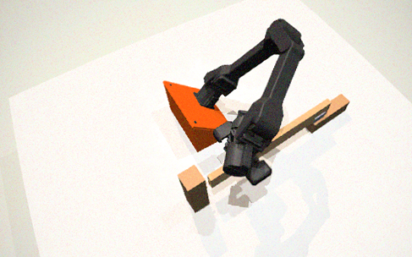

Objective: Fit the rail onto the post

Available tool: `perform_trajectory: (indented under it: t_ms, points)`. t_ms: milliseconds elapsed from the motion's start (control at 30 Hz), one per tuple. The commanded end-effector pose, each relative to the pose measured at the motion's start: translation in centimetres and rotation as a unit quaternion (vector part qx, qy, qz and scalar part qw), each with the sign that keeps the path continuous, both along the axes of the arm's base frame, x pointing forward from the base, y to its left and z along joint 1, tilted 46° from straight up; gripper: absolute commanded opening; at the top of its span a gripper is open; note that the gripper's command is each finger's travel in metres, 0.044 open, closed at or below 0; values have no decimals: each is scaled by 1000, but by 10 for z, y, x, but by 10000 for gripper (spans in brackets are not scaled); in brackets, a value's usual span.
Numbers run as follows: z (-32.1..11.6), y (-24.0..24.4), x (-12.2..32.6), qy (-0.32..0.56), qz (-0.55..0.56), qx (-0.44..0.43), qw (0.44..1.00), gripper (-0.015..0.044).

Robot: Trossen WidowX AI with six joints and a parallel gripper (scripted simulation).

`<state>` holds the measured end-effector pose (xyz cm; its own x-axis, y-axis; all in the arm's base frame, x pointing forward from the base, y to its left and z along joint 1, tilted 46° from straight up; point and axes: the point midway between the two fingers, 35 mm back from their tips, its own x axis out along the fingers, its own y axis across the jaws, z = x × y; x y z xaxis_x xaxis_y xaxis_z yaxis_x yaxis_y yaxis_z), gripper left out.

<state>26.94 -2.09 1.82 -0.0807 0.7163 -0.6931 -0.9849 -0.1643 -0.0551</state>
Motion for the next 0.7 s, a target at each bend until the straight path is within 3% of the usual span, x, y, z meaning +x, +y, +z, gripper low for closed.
perform_trajectory:
  t_ms: [0,667]
  points:
    - [0,-4,1,-3,-3,-3,1000,0]
    - [-2,-6,1,-3,-3,-3,1000,0]
